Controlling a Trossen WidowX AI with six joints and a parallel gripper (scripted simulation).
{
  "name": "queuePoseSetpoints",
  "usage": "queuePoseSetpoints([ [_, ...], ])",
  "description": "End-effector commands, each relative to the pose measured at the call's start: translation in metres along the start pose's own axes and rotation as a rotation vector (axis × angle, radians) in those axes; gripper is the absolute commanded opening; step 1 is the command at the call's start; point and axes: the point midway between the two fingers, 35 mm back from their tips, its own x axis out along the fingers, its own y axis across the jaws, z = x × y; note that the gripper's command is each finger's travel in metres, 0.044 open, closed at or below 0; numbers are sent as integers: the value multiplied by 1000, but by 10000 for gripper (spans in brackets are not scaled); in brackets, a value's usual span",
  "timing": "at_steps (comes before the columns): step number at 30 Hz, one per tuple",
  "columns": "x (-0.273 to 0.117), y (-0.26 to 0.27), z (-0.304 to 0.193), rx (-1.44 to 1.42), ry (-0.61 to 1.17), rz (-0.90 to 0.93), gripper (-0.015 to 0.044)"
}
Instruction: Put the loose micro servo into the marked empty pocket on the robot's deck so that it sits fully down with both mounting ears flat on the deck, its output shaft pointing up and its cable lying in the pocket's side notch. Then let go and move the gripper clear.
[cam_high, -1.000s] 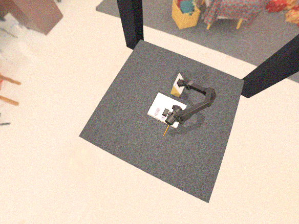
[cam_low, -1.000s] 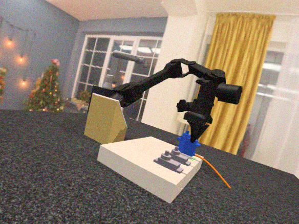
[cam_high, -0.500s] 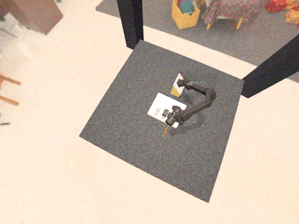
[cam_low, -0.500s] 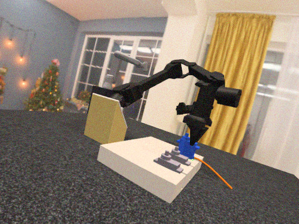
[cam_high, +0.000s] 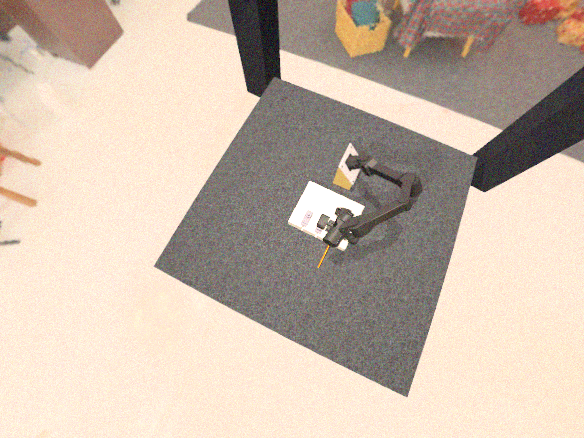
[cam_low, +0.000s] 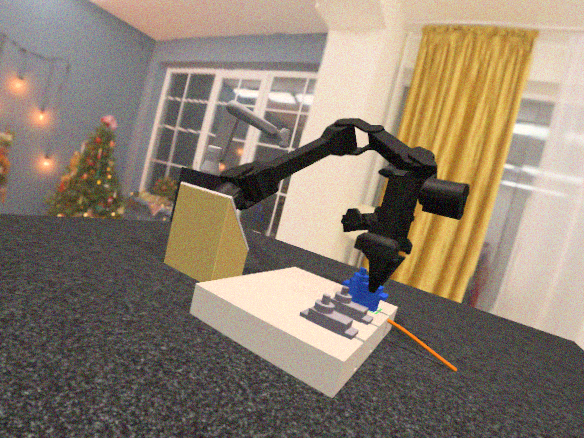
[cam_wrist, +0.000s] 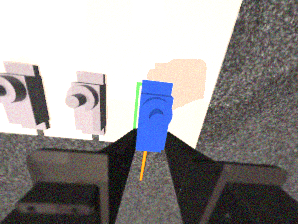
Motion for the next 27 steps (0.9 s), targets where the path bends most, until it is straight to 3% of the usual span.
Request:
queuePoseSetpoints([
  [1, 4, 0, 0, 9, 1, -4, 0],
  [24, 27, 0, 0, 9, 1, -5, 0],
  [27, 25, 0, 0, 9, 1, -5, 79],
])
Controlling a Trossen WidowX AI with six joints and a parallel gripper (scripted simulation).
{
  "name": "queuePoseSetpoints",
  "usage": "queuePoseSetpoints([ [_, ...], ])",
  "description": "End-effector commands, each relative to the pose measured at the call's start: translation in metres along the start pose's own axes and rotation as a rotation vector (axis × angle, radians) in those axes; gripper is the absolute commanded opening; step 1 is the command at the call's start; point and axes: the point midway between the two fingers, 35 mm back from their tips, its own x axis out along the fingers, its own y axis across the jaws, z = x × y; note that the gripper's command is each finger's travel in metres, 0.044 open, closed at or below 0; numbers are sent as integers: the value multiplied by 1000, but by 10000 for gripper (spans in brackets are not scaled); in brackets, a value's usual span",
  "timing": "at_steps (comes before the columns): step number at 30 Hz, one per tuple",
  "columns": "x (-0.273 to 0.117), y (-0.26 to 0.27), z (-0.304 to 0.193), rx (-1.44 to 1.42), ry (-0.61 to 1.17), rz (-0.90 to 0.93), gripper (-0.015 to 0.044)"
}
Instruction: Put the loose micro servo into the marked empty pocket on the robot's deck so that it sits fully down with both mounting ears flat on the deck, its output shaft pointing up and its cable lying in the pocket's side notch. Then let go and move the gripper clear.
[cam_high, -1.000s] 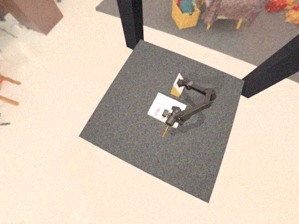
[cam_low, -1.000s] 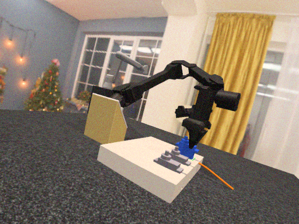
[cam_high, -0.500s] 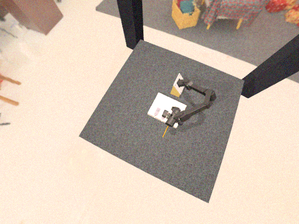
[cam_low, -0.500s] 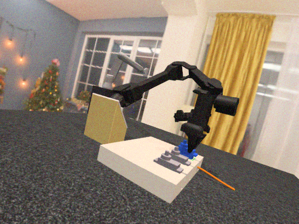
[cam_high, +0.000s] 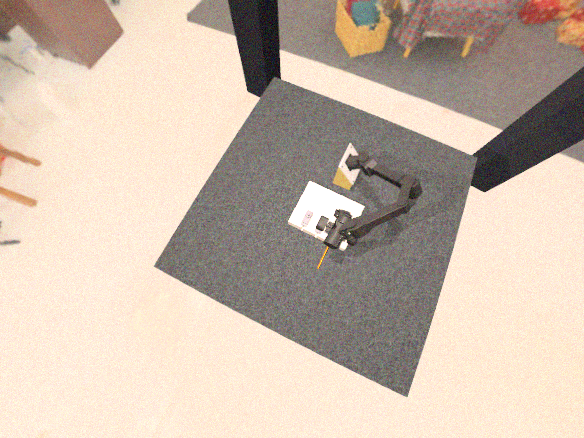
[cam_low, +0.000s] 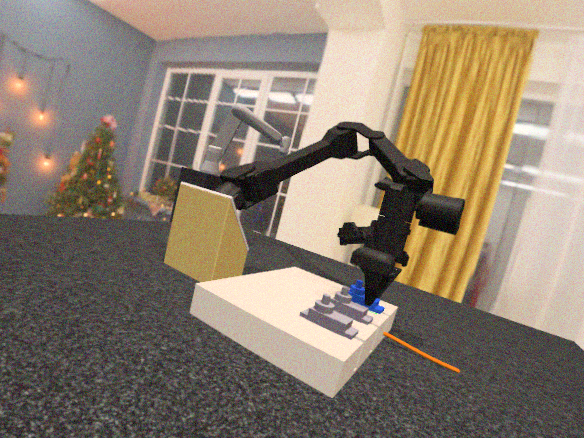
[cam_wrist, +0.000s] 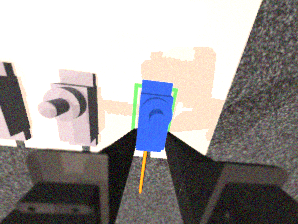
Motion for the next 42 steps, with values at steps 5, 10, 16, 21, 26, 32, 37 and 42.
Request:
queuePoseSetpoints([
  [5, 0, 0, 0, 8, 1, -4, 187],
  [10, -32, 0, 2, 8, 1, -3, 187],
  [16, -35, 3, 4, 8, 1, -3, 187],
  [21, -53, 6, 29, 19, 1, 2, 319],
  [26, -94, 3, 99, 14, -3, 2, 440],
  [32, -99, 2, 110, 13, -4, 0, 440],
  [37, -124, 2, 107, 19, -2, -2, 440],
  [42, -140, 2, 107, 21, -1, -6, 440],
])
